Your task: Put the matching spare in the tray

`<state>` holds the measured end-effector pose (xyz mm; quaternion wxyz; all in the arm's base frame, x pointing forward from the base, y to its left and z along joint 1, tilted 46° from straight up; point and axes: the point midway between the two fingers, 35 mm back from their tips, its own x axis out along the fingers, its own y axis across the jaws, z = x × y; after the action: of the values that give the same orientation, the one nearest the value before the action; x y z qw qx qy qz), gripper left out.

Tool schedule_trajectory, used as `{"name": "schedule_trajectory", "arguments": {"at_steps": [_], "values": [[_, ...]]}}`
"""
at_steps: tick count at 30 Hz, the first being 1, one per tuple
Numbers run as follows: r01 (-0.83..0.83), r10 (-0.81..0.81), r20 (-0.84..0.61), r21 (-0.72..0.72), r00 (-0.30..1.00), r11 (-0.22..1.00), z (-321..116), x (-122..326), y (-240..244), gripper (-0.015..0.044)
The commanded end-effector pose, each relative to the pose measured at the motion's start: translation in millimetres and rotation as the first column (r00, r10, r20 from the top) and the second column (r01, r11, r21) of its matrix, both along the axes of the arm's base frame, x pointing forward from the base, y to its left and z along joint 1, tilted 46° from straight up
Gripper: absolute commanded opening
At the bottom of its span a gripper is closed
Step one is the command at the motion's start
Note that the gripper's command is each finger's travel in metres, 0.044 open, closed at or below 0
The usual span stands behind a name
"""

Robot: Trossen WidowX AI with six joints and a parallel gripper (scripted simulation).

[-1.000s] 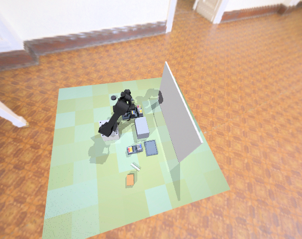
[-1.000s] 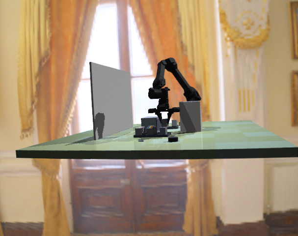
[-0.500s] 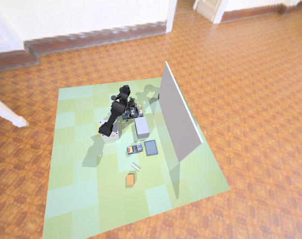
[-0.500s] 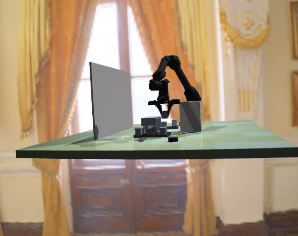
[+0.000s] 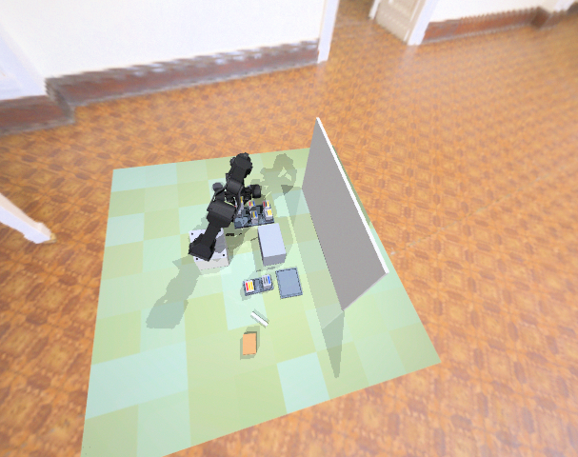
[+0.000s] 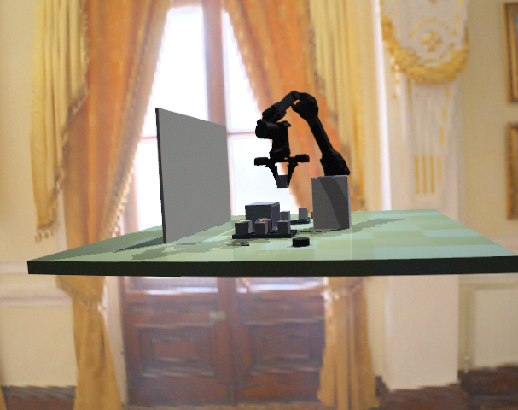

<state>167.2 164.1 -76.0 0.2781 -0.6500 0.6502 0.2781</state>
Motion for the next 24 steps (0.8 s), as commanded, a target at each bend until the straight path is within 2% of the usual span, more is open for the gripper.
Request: {"name": "schedule_trajectory", "arguments": {"at_steps": [1,13,24], "values": [[-0.005,0.005,0.002,0.030,1.000,1.000,14.4,23.4,-0.7,0.0000],[0.003,-0.005,0.017,0.090,1.000,0.996,56.5,86.5,-28.0,0.0000],[-0.012,0.009,0.028,0.095,1.000,0.995,104.5,135.8,-75.0,0.0000]]}}
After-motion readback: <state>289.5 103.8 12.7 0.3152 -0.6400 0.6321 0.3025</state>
